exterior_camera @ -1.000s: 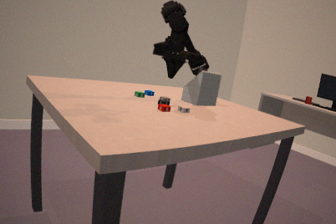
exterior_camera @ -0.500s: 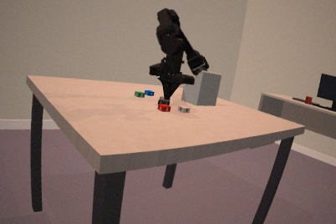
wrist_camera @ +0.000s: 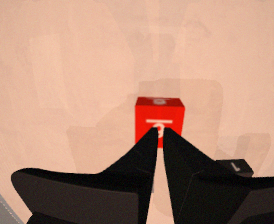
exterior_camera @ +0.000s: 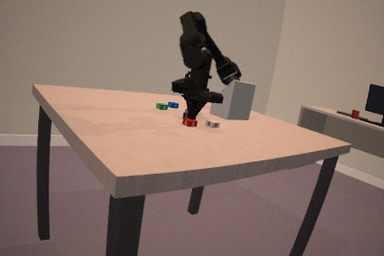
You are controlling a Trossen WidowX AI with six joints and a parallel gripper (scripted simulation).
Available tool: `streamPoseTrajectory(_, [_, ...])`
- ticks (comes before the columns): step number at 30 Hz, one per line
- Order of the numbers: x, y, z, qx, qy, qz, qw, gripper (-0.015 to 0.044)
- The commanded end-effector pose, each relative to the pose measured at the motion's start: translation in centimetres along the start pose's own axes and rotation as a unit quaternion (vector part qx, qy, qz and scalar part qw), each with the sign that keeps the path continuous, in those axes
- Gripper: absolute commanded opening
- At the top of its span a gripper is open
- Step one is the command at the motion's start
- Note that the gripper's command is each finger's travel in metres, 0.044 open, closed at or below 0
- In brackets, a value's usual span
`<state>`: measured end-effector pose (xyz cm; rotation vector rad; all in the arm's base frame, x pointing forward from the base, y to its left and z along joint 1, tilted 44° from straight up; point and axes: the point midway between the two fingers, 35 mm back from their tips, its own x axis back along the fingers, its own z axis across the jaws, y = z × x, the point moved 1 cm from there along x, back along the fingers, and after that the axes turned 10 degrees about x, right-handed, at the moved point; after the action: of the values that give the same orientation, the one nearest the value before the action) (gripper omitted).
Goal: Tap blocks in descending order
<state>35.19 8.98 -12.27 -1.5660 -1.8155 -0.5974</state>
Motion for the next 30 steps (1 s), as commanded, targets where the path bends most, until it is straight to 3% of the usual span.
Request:
streamPoseTrajectory(1, [-0.4,-0.1,0.0,0.003,-0.002,0.001,1.000,0.0020])
streamPoseTrajectory(13, [2.9,-0.1,0.1,0.003,-0.001,0.001,1.000,0.0020])
streamPoseTrajectory(19, [10.5,0.0,0.2,0.003,0.001,0.001,1.000,0.0020])
streamPoseTrajectory(24, [10.8,-0.1,-0.1,0.003,0.001,0.001,1.000,0.0020])
streamPoseTrajectory(30, [12.1,-1.8,-7.8,0.006,0.005,0.001,1.000,0.0020])
